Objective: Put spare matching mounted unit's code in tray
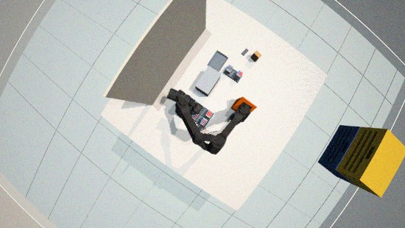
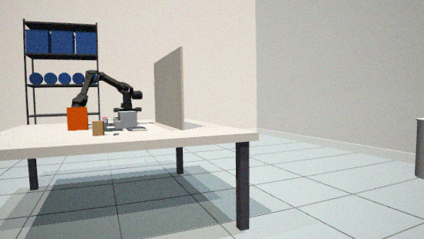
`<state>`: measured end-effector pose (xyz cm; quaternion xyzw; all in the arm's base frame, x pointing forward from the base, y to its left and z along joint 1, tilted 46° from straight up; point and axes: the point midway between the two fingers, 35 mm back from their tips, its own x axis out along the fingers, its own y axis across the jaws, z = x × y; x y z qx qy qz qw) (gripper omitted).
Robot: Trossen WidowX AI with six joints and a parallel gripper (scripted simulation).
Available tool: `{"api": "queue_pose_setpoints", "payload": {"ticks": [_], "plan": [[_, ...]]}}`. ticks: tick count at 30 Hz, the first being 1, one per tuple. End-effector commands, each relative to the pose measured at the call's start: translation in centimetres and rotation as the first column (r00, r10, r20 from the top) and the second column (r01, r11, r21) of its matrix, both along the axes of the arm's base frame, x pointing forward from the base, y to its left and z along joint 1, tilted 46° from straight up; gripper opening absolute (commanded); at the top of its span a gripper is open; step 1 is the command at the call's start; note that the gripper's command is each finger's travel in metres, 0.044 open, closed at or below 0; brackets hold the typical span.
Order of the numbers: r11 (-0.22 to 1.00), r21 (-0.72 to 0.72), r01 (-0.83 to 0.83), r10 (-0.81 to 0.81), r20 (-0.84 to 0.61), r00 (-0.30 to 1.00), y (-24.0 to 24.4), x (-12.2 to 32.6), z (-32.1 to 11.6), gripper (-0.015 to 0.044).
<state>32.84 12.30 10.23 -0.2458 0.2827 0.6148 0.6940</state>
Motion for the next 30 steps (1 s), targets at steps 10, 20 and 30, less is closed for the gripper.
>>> {"api": "queue_pose_setpoints", "payload": {"ticks": [10, 20, 30], "plan": [[1.000, 0.000, 0.000, 0.000, -0.002, 1.000, 0.04, -0.05, -0.08, 0.0162], [1.000, 0.000, 0.000, 0.000, -0.002, 1.000, 0.04, -0.05, -0.08, 0.0037], [1.000, 0.000, 0.000, 0.000, -0.002, 1.000, -0.04, -0.04, -0.02, 0.0000]]}}
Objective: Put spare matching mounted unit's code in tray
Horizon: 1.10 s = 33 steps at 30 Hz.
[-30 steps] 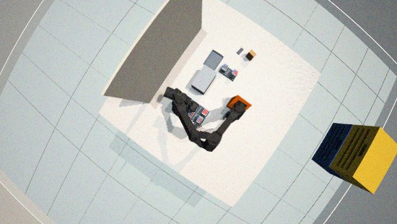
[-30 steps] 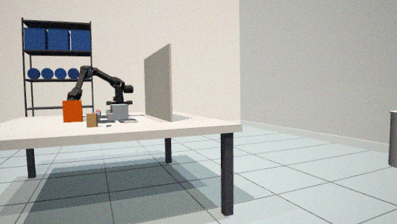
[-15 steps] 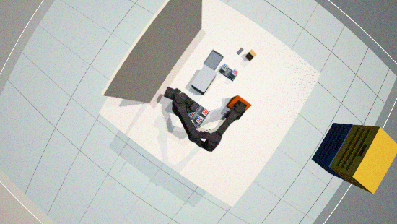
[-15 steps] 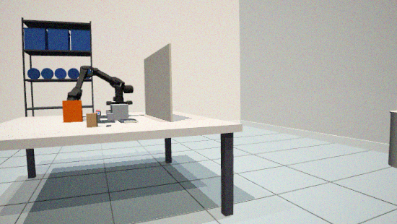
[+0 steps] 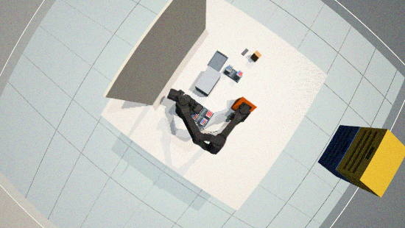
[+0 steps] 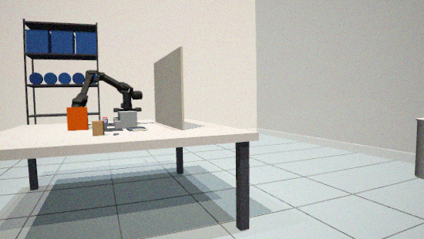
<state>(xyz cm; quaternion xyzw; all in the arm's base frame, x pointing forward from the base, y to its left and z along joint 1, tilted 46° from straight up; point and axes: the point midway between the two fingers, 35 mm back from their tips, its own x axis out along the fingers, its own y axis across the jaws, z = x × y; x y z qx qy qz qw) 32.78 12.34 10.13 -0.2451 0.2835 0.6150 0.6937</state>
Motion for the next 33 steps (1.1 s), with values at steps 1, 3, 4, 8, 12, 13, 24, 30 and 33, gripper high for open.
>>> {"api": "queue_pose_setpoints", "payload": {"ticks": [1, 3, 4, 8, 12, 13, 24, 30, 33], "plan": [[1.000, -0.001, 0.000, 0.000, 0.000, 1.000, -0.3, 0.0, 0.3, 0.0000], [1.000, -0.004, 0.000, 0.000, 0.000, 1.000, -1.2, 0.1, 1.1, 0.0000], [1.000, -0.006, 0.001, -0.001, 0.000, 1.000, -1.7, 0.1, 1.5, 0.0000], [1.000, -0.009, 0.002, -0.002, -0.002, 1.000, -3.6, -0.1, 3.3, 0.0000], [1.000, -0.008, 0.002, -0.002, -0.003, 1.000, -5.4, -0.6, 5.1, 0.0000], [1.000, -0.008, 0.003, -0.003, -0.003, 1.000, -5.6, -0.6, 5.3, 0.0000], [1.000, -0.014, 0.006, -0.006, -0.003, 1.000, -7.0, -0.4, 6.5, 0.0000], [1.000, -0.015, 0.004, -0.004, 0.000, 1.000, -8.9, -0.4, 8.4, 0.0000], [1.000, -0.015, 0.004, -0.003, 0.001, 1.000, -9.9, -0.5, 9.3, 0.0000]]}}
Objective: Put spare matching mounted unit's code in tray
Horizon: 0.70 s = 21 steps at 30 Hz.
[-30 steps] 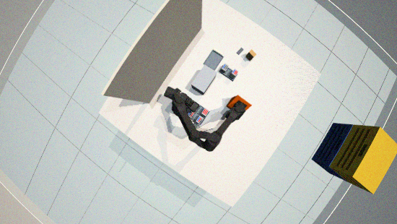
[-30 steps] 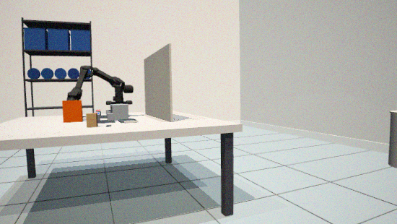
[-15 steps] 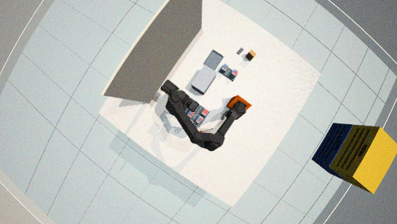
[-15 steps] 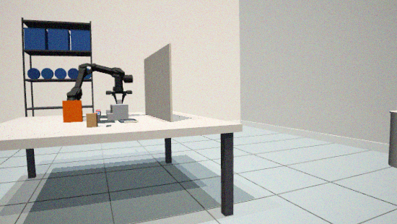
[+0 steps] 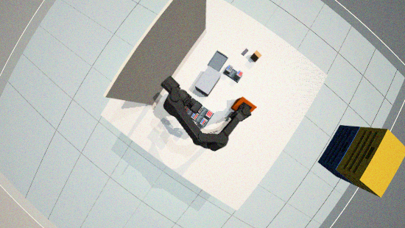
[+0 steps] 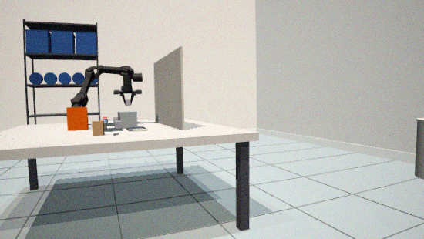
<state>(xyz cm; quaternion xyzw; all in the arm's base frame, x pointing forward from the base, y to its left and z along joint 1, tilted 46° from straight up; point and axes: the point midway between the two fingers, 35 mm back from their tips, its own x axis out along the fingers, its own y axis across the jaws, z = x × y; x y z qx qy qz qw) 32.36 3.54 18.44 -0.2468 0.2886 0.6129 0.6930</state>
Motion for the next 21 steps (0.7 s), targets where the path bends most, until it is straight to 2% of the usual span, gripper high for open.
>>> {"api": "queue_pose_setpoints", "payload": {"ticks": [1, 8, 21], "plan": [[1.000, -0.004, 0.000, 0.001, 0.006, 1.000, -1.4, -0.1, 1.3, 0.0000], [1.000, -0.004, -0.001, 0.001, 0.008, 1.000, -2.5, 0.0, 1.9, 0.0000], [0.999, -0.034, 0.010, -0.009, 0.005, 1.000, -8.9, 2.8, -3.0, 0.0000]]}}
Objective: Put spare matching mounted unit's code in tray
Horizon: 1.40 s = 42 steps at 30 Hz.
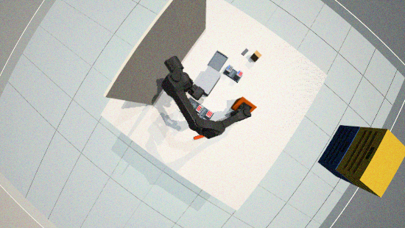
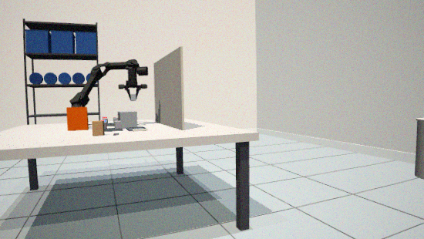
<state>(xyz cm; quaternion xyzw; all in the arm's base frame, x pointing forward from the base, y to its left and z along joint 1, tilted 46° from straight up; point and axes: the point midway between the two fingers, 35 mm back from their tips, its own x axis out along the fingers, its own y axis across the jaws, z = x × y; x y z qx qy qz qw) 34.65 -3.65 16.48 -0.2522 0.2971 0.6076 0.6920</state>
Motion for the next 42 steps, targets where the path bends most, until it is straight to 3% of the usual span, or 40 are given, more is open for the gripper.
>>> {"api": "queue_pose_setpoints", "payload": {"ticks": [1, 20, 42], "plan": [[1.000, -0.014, 0.003, -0.003, 0.007, 1.000, -2.3, 0.7, -1.5, 0.0000], [1.000, -0.026, 0.003, -0.003, 0.000, 1.000, -12.1, 1.0, -10.3, 0.0000], [1.000, 0.002, -0.008, 0.008, 0.005, 1.000, -20.7, -3.5, -21.2, 0.0000]]}}
